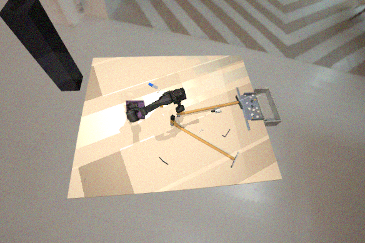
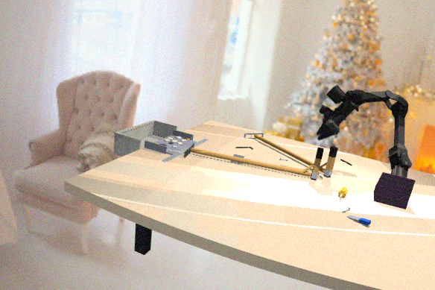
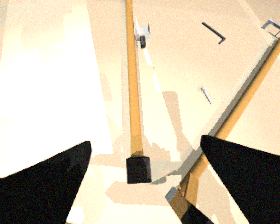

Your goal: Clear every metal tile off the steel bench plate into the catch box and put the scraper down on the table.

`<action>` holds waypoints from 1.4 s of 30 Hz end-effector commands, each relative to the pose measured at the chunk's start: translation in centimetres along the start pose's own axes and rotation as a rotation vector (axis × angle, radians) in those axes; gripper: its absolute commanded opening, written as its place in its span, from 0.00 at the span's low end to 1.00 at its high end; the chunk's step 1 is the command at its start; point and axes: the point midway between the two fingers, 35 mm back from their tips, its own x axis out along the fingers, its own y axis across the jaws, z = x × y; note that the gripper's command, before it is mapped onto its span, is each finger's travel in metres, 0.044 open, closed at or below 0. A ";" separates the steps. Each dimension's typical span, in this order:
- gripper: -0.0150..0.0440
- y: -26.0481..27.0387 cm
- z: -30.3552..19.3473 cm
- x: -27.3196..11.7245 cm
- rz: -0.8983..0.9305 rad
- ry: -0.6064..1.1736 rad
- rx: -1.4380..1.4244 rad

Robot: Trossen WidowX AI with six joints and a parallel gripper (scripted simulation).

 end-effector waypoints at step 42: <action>1.00 0.7 -6.9 1.1 0.013 -0.083 -0.010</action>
